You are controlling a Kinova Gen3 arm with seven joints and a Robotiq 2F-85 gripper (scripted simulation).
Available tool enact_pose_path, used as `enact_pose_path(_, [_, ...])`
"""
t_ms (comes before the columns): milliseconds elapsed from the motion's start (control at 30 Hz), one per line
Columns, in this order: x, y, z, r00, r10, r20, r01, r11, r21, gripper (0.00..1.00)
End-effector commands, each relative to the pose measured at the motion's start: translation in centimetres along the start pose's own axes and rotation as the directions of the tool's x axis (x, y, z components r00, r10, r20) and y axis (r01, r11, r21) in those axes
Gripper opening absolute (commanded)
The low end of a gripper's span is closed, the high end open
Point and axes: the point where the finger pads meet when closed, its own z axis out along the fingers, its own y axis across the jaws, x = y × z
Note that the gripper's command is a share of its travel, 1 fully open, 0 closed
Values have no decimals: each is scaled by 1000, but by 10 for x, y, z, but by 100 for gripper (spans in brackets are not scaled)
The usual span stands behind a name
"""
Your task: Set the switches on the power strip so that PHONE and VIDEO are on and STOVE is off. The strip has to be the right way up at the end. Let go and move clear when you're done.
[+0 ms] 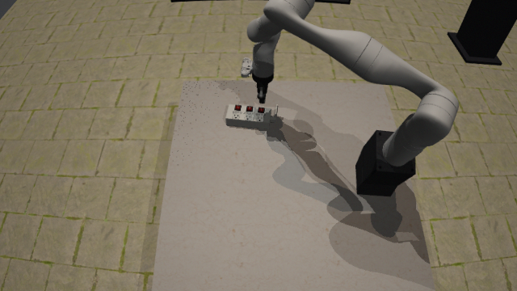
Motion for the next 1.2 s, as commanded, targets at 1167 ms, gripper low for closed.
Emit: enact_pose_path(1167, [5,1,38,1000,5,-9,-5,1000,-5,0])
